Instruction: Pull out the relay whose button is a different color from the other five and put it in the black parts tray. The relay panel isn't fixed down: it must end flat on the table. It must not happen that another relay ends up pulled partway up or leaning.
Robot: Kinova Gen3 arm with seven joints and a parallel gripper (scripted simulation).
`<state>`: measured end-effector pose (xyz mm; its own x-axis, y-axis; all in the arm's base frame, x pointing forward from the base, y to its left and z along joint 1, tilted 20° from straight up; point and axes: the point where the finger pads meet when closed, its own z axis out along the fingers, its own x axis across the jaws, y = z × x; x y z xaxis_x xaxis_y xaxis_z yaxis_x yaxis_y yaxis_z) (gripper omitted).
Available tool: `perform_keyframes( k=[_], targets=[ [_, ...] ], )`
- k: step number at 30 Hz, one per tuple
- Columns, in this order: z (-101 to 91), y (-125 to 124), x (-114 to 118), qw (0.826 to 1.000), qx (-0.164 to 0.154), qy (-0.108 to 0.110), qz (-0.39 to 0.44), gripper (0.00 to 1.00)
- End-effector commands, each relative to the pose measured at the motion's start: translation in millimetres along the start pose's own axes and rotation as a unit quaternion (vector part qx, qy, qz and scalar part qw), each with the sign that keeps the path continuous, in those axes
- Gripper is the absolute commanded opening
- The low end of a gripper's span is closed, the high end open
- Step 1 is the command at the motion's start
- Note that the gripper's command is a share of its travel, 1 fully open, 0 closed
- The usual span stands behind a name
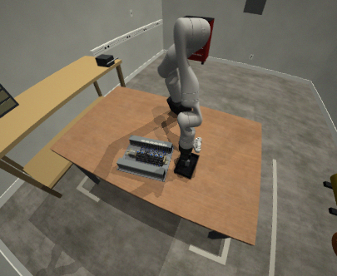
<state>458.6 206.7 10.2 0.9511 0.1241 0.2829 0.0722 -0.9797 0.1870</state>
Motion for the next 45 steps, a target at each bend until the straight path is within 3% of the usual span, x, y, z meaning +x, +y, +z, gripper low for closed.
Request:
perform_keyframes(
  k=[1,23,30,40,45],
  targets=[
    [-2.6,2.0,-1.6,1.000,-0.002,-0.002,-0.003,0.98],
    [-3.5,2.0,-1.6,1.000,-0.002,-0.002,-0.003,0.98],
    [-11.5,1.9,-1.6,1.000,-0.002,-0.002,-0.003,0.98],
    [-64.4,1.7,-1.4,1.000,-0.002,-0.002,-0.003,0.98],
    [-81.1,1.6,-1.3,1.000,-0.002,-0.002,-0.003,0.98]
  ],
)
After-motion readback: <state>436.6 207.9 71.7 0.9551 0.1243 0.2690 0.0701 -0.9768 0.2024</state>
